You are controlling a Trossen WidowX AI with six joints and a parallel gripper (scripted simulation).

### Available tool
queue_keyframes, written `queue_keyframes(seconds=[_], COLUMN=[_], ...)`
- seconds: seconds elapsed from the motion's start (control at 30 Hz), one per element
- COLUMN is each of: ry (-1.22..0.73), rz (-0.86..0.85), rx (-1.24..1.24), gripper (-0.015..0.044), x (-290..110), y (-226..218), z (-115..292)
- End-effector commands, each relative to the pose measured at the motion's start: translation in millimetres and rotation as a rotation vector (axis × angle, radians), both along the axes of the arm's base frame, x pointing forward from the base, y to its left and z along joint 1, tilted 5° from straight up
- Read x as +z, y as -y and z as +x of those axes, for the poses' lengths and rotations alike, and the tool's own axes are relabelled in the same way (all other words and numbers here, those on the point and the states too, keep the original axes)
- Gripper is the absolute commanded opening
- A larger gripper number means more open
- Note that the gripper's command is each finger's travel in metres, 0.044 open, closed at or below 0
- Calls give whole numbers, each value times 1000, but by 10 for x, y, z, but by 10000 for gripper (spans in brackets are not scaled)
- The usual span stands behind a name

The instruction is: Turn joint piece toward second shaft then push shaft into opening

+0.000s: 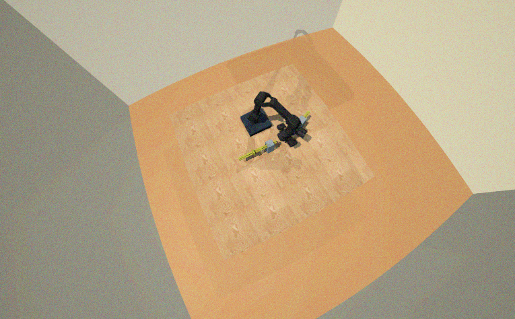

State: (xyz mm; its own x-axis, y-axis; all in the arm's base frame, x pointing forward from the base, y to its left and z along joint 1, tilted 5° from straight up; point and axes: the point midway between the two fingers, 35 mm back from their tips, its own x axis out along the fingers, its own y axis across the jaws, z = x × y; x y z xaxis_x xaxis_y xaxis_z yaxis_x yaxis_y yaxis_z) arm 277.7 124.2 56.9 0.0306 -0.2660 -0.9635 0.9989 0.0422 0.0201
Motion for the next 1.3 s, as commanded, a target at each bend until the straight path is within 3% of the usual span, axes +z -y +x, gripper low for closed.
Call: queue_keyframes(seconds=[0.0, 0.03, 0.4, 0.8, 1.27], ry=[0, 0, 0, -5, -11], rz=[0, 0, 0, 21, 456], rx=[0, 0, 0, -2, 8], gripper=[147, 147, 436, 440, 440], x=[0, 0, 0, 7, 275], y=[0, 0, 0, 4, 29], z=[0, 0, 0, -2, -2])
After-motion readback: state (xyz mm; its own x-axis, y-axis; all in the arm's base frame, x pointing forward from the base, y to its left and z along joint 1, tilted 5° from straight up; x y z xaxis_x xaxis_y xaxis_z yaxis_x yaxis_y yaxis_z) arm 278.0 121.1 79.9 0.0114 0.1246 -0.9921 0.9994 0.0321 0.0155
